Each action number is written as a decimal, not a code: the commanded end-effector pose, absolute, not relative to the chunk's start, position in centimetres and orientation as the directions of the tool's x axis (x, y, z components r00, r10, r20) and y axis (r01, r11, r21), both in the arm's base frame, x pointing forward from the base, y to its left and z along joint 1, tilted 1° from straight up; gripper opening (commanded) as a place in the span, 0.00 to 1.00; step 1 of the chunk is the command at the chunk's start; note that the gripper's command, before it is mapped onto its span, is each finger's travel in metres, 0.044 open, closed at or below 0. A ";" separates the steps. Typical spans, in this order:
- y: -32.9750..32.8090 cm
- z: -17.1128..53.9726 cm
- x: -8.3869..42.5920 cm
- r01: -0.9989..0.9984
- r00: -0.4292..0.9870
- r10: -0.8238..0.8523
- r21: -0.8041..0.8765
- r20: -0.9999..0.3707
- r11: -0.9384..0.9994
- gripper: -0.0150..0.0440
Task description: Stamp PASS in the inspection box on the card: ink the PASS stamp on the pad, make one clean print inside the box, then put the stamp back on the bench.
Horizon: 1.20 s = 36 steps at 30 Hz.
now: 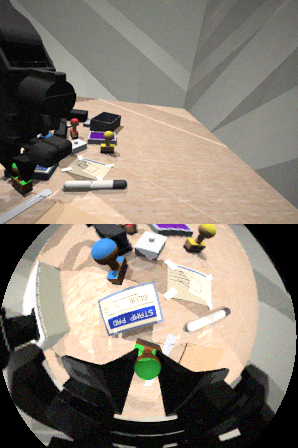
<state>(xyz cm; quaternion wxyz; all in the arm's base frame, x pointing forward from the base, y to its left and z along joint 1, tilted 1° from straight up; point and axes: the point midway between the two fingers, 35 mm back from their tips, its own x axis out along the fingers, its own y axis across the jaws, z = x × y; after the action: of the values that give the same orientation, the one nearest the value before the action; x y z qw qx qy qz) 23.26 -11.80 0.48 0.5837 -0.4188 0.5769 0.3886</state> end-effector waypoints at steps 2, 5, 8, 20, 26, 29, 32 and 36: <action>-11.7 -0.1 23.1 -0.938 0.026 -0.023 -0.032 -0.999 0.344 0.25; -11.8 0.2 23.2 -0.937 0.031 -0.029 -0.039 -0.999 0.347 0.34; -11.8 0.2 23.2 -0.937 0.031 -0.029 -0.039 -0.999 0.347 0.48; -11.9 5.9 23.7 -0.938 0.029 -0.026 -0.036 -0.999 0.346 0.70; -11.4 11.9 22.9 -0.938 0.027 -0.023 -0.033 -0.999 0.344 0.70; -11.4 11.9 22.9 -0.938 0.027 -0.023 -0.033 -0.999 0.344 0.70; -11.4 11.9 22.9 -0.938 0.027 -0.023 -0.033 -0.999 0.344 0.70; -11.4 11.9 22.9 -0.938 0.027 -0.023 -0.033 -0.999 0.344 0.70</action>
<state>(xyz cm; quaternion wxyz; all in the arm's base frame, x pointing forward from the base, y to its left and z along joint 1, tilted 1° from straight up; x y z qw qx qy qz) 22.81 -11.43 11.40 0.5796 -0.4146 0.5790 0.3960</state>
